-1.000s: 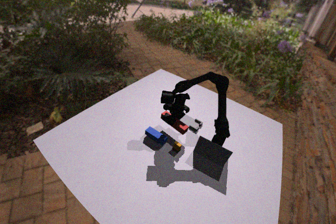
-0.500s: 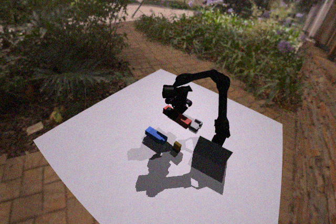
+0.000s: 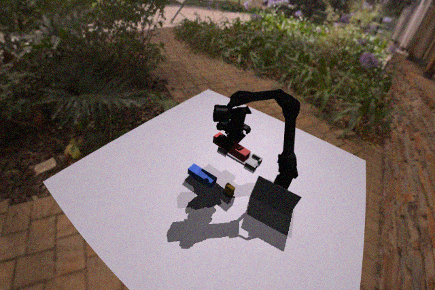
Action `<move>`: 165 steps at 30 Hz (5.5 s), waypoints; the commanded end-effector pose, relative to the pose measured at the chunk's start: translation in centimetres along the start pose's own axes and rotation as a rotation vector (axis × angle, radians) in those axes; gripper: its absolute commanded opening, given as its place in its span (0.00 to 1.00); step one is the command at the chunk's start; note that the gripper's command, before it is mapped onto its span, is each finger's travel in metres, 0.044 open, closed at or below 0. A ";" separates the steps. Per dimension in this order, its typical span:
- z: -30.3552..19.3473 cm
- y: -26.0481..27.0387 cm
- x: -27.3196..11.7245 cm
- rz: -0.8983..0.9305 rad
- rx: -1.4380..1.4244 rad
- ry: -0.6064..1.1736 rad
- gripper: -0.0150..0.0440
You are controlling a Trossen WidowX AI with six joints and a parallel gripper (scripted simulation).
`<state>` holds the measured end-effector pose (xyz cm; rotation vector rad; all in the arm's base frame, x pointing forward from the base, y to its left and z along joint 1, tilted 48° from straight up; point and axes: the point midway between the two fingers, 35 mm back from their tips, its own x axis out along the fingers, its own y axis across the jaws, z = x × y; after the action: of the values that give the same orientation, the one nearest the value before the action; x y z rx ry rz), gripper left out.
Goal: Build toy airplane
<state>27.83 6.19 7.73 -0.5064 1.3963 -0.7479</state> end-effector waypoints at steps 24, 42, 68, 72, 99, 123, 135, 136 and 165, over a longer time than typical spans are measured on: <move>1.0 -7.0 3.0 0.014 -0.057 -0.015 0.25; 0.3 -12.2 5.3 -0.013 -0.068 -0.006 0.25; 0.0 -13.2 5.8 -0.021 -0.070 -0.003 0.58; 0.1 -13.2 6.3 -0.020 -0.070 -0.004 0.58; 0.1 -13.3 9.5 -0.018 -0.063 -0.003 0.56; 0.1 -13.3 9.5 -0.018 -0.063 -0.003 1.00; 0.5 -12.8 2.8 -0.012 -0.146 -0.010 1.00; 0.4 -12.8 1.2 -0.016 -0.165 -0.012 1.00; 4.4 6.3 -1.0 0.004 -0.145 -0.004 1.00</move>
<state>32.52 7.80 8.07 -0.6253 1.4544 -0.6388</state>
